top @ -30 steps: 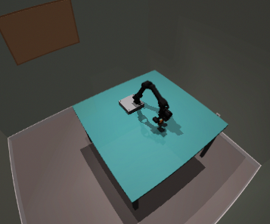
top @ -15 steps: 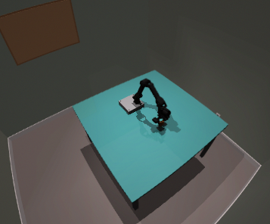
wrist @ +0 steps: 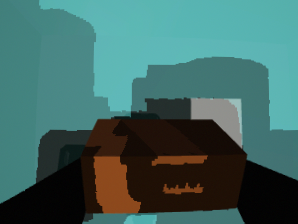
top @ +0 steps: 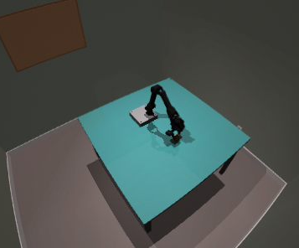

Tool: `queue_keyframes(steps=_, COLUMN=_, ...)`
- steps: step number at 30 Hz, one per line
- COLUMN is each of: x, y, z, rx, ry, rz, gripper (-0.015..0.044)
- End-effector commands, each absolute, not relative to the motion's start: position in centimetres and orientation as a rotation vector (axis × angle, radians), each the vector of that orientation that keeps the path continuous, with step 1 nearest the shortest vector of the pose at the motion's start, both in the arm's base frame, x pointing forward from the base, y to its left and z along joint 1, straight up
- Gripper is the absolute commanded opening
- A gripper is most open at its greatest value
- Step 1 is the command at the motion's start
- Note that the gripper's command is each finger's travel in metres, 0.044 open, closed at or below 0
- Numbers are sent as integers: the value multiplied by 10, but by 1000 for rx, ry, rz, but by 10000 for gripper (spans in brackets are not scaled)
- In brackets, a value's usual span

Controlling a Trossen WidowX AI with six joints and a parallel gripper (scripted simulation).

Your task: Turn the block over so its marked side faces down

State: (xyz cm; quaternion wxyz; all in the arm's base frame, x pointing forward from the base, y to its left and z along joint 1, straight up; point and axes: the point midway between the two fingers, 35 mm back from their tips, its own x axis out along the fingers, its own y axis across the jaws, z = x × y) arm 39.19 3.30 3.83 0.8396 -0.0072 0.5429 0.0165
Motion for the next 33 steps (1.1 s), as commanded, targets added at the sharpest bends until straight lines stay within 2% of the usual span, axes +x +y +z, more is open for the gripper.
queue_keyframes(steps=1, x=391, y=32, z=41, rx=-18, ry=1080, rz=32, gripper=0)
queue_keyframes(steps=16, x=384, y=32, z=42, rx=-13, ry=943, rz=32, gripper=0)
queue_keyframes(steps=33, x=403, y=34, z=8, rx=-12, ry=713, rz=35, gripper=0)
